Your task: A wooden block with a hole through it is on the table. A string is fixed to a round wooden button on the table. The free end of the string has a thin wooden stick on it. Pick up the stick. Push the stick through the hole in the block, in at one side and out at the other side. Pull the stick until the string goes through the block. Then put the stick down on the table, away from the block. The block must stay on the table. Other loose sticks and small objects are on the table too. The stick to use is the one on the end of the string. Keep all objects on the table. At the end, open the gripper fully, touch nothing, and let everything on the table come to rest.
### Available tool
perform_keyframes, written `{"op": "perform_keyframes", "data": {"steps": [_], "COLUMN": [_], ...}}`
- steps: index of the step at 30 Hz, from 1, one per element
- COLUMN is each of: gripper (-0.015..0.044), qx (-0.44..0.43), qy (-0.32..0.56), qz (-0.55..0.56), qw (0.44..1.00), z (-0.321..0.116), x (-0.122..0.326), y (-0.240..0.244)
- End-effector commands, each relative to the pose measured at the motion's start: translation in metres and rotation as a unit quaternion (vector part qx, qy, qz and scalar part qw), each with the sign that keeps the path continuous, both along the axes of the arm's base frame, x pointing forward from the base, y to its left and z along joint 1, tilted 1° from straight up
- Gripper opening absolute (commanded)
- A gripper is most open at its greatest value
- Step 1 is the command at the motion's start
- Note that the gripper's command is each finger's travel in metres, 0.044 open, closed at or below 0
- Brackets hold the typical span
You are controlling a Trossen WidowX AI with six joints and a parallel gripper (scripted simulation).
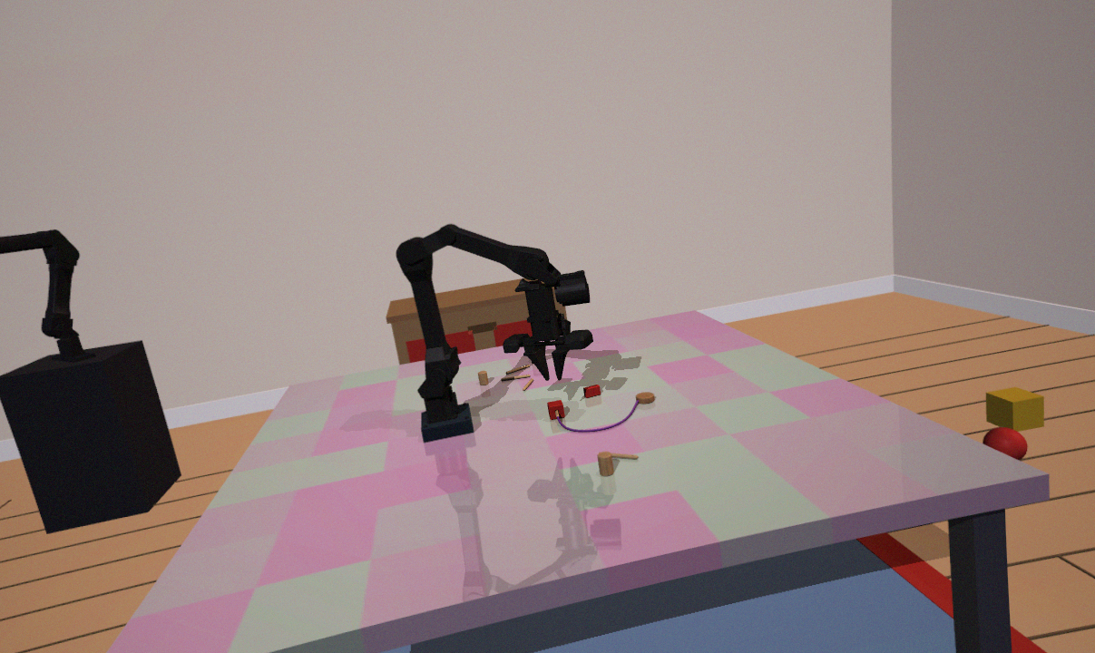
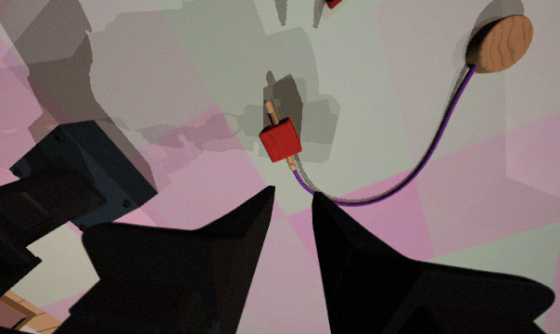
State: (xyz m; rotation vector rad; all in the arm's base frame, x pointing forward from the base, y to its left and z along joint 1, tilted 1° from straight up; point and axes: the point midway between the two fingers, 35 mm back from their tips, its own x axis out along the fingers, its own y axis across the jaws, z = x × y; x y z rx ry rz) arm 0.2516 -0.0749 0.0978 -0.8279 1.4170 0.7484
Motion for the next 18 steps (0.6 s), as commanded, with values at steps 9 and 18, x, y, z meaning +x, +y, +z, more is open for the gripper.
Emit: {"op": "perform_keyframes", "data": {"steps": [9, 18], "gripper": [0.0121, 0.0121], "qx": [0.020, 0.024], "qy": [-0.016, -0.019], "qz": [-0.561, -0.732], "qw": [0.827, 0.681], "z": [-0.001, -0.002], "x": [0.001, 0.001], "y": [0.024, 0.032]}}
